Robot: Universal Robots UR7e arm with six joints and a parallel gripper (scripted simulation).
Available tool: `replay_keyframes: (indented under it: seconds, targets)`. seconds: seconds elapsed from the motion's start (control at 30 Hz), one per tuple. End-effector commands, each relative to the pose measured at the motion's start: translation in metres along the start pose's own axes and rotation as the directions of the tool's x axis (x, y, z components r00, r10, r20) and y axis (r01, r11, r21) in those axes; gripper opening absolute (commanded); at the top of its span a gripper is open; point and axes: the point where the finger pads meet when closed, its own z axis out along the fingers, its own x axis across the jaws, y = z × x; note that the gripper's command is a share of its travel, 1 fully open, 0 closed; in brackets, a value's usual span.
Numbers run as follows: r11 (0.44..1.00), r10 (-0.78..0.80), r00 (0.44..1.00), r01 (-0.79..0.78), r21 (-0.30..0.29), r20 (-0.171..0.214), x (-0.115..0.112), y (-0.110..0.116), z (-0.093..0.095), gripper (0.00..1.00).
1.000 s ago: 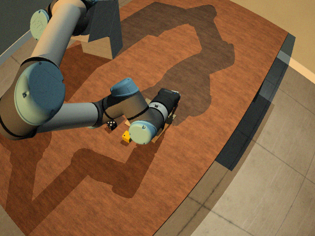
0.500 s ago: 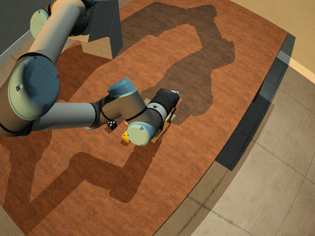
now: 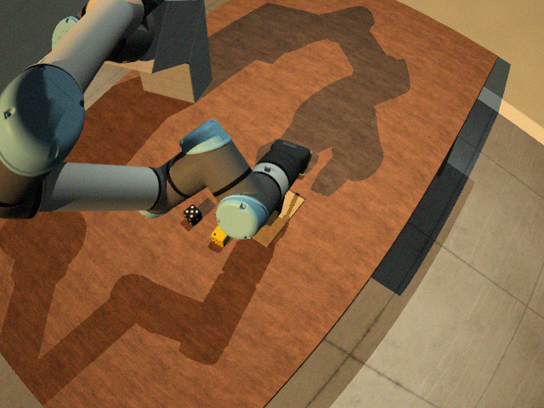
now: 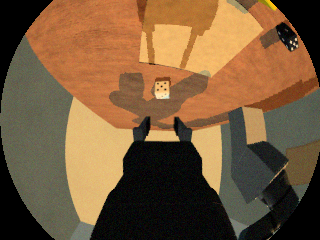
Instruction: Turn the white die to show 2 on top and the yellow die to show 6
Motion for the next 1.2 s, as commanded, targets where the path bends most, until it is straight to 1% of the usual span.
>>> replay_keyframes:
  seconds: [0.0,0.3,0.4,0.47,0.6,0.7,0.8,0.9,1.0,1.03,1.07,1.13,1.17]
  targets:
    - [1.000,-0.001,1.000,0.001,0.000,0.000,0.000,0.007,-0.004,0.87]
    - [1.000,-0.001,1.000,0.001,0.016,-0.001,0.000,0.008,-0.003,0.87]
    - [0.999,-0.001,1.000,0.001,0.047,-0.002,0.000,0.009,-0.002,0.87]
    - [0.997,-0.001,1.000,0.002,0.081,-0.002,0.000,0.010,-0.001,0.87]
    - [0.984,-0.001,1.000,0.001,0.177,-0.002,0.000,0.014,0.002,0.87]
    - [0.962,-0.001,1.000,0.001,0.273,0.000,0.000,0.019,0.004,0.87]
    - [0.924,-0.001,1.000,0.001,0.382,-0.001,0.000,0.023,0.007,0.87]
    - [0.921,-0.001,1.000,0.001,0.389,0.000,0.000,0.024,0.007,0.87]
    - [0.860,-0.001,1.000,0.001,0.510,0.000,0.000,0.030,0.011,0.87]
    - [0.841,0.000,1.000,0.001,0.541,-0.001,0.000,0.031,0.013,0.87]
    - [0.837,0.000,1.000,0.001,0.547,-0.002,0.000,0.031,0.013,0.87]
    - [0.787,0.000,1.000,0.001,0.617,0.000,0.000,0.035,0.015,0.87]
    - [0.766,0.000,1.000,0.001,0.643,-0.001,0.000,0.036,0.016,0.87]
